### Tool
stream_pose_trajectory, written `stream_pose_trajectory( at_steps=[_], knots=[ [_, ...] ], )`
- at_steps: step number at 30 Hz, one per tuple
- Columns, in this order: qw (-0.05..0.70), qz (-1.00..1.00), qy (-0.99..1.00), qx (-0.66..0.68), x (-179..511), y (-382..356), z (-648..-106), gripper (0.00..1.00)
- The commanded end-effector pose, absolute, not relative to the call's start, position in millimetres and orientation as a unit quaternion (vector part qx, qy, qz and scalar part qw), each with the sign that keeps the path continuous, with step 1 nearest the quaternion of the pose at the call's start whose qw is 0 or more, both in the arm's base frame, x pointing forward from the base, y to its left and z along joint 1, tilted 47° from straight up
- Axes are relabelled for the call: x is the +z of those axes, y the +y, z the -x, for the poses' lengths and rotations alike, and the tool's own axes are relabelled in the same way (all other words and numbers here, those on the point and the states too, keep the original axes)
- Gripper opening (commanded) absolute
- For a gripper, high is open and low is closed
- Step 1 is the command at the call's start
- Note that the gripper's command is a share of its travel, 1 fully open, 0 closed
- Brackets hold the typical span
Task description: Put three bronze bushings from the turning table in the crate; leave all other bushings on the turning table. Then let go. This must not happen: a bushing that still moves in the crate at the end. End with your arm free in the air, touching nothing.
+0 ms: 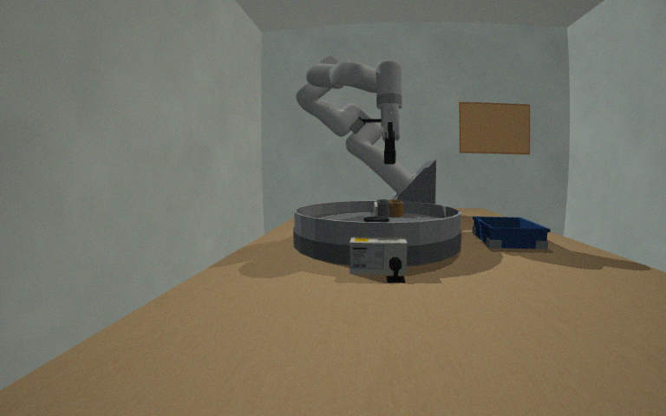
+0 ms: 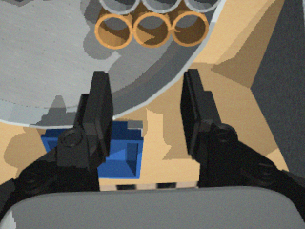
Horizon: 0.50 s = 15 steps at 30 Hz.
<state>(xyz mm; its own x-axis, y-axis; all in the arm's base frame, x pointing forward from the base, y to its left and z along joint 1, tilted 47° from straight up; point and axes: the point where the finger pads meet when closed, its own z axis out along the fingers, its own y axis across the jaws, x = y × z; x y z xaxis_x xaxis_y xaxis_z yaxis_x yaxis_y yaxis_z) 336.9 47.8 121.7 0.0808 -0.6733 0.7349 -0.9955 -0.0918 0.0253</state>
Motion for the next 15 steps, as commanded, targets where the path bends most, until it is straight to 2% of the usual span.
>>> stream_pose_trajectory(
  at_steps=[1, 15],
  knots=[
    [0.276, -0.676, -0.618, 0.291, 121, 48, -338, 0.47],
    [0.213, -0.539, -0.741, 0.34, 80, 27, -359, 0.47]
  ],
)
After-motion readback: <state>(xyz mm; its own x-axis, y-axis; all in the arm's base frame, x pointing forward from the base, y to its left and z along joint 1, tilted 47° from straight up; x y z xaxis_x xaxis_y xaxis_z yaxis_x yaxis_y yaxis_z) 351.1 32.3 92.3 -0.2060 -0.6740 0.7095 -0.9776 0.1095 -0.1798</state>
